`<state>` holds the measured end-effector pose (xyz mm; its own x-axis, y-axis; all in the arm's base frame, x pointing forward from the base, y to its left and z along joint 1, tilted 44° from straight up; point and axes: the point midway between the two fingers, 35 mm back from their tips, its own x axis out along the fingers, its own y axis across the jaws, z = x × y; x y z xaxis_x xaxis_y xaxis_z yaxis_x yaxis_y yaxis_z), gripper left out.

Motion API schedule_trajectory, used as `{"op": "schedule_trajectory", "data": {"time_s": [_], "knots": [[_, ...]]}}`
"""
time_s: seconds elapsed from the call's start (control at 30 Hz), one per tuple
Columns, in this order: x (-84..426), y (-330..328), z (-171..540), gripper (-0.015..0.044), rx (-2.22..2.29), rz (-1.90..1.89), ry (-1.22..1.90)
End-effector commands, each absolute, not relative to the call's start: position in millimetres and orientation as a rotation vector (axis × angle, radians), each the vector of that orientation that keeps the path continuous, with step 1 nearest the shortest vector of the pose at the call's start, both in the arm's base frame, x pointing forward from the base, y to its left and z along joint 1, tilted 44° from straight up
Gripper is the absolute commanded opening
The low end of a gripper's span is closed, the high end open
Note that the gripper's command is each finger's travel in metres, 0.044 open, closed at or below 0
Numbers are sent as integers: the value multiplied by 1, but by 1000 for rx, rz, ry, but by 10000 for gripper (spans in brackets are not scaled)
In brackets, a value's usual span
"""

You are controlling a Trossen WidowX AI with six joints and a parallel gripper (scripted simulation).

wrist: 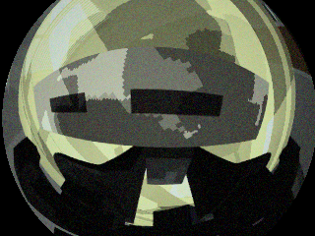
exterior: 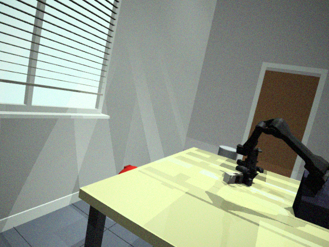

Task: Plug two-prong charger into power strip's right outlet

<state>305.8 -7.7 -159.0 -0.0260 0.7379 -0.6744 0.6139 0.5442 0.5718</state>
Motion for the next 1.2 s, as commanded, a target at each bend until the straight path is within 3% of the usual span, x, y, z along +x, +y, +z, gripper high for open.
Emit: {"op": "schedule_trajectory", "data": {"time_s": [0.0, 1.17], "knots": [[315, -16, -161, 0, 1116, 138, 1686], [312, -13, -160, 0, 1116, 138, 1686]]}}
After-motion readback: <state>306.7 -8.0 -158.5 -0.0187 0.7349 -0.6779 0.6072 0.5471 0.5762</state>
